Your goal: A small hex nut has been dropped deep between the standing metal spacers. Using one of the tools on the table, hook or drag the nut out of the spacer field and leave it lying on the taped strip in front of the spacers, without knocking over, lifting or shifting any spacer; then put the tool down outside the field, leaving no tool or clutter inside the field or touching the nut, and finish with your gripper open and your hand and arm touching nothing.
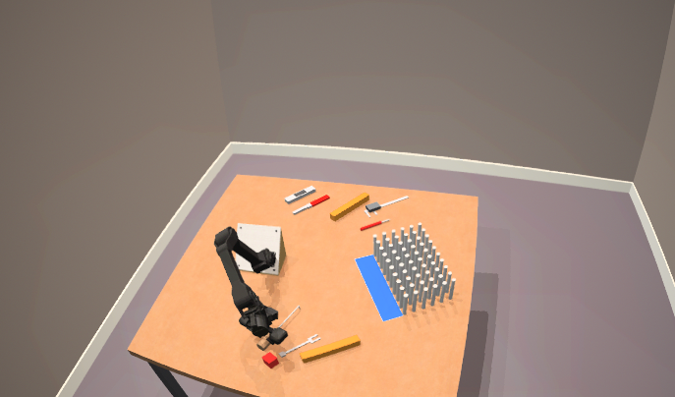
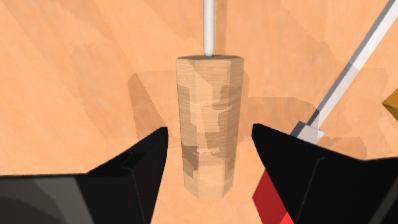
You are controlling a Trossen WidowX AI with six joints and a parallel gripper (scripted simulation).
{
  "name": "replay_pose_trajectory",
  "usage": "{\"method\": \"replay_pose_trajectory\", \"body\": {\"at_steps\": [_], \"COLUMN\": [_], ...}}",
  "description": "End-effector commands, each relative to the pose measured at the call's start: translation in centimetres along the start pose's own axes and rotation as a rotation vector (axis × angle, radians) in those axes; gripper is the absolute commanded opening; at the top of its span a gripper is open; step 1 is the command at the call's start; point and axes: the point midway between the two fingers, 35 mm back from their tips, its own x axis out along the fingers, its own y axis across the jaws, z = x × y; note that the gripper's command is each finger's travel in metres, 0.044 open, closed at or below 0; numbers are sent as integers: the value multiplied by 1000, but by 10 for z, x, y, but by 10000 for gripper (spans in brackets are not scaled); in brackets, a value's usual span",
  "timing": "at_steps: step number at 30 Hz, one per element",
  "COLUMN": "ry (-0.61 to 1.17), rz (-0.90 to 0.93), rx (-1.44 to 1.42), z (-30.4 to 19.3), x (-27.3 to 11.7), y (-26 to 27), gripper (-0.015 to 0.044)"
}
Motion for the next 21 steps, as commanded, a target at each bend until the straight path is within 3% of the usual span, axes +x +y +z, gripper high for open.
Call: {"method": "replay_pose_trajectory", "body": {"at_steps": [1,6,10,17,21], "ry": [-7,-6,-6,-6,-7], "rz": [1,0,0,0,2], "rx": [-6,-7,-7,-7,-5], "z": [2,2,2,2,2], "x": [7,13,13,13,-2], "y": [1,1,1,1,0], "gripper": [280,280,175,128,23]}}
